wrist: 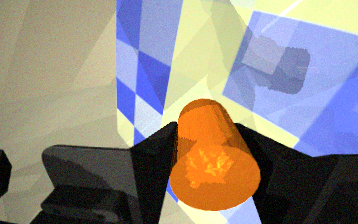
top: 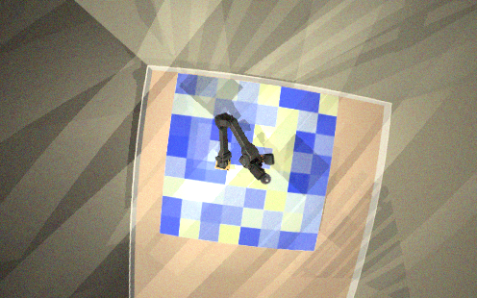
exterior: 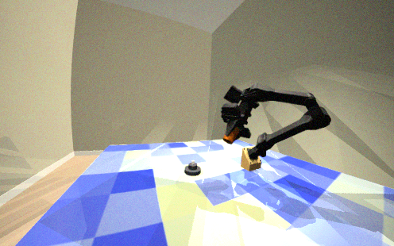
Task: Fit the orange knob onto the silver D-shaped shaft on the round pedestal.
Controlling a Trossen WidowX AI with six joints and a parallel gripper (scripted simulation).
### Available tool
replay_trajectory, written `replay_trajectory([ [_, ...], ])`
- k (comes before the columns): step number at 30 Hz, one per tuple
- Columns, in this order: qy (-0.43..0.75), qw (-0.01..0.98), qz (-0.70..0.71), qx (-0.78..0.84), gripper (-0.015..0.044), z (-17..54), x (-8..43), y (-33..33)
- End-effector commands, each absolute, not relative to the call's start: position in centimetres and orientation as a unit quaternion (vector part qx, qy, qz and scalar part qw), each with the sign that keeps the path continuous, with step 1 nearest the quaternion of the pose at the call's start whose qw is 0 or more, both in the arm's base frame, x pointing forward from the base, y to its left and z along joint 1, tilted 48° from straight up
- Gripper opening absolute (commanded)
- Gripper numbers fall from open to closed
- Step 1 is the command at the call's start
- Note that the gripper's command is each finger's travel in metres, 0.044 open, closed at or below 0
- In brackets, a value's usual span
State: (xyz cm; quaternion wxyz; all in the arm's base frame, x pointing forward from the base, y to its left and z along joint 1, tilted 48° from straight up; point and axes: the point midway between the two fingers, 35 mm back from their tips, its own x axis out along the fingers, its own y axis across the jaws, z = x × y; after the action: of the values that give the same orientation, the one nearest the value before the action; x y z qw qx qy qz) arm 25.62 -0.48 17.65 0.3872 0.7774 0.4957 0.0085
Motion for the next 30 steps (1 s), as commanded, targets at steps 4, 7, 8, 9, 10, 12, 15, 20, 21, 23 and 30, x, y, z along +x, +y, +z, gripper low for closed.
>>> replay_trajectory([
  [4,0.569,0.388,-0.024,0.725,0.0000,16.8,25.9,0.8],
  [7,0.599,0.386,-0.039,0.701,0.0000,16.5,26.0,1.4],
  [8,0.610,0.386,-0.044,0.691,0.0000,16.4,26.0,1.6],
  [9,0.620,0.385,-0.050,0.681,0.0000,16.2,26.0,1.8],
  [10,0.631,0.384,-0.055,0.672,0.0000,16.1,26.1,2.0],
  [12,0.650,0.383,-0.066,0.653,0.0000,15.8,26.2,2.4],
  [15,0.677,0.380,-0.081,0.625,0.0000,15.5,26.3,3.0],
  [20,0.718,0.374,-0.105,0.578,0.0000,14.9,26.4,4.0],
  [21,0.725,0.373,-0.110,0.568,0.0000,14.8,26.5,4.2],
  [23,0.731,0.373,-0.114,0.560,0.0000,14.6,26.5,4.4],
  [30,0.731,0.375,-0.117,0.558,0.0000,12.9,26.8,6.0],
])
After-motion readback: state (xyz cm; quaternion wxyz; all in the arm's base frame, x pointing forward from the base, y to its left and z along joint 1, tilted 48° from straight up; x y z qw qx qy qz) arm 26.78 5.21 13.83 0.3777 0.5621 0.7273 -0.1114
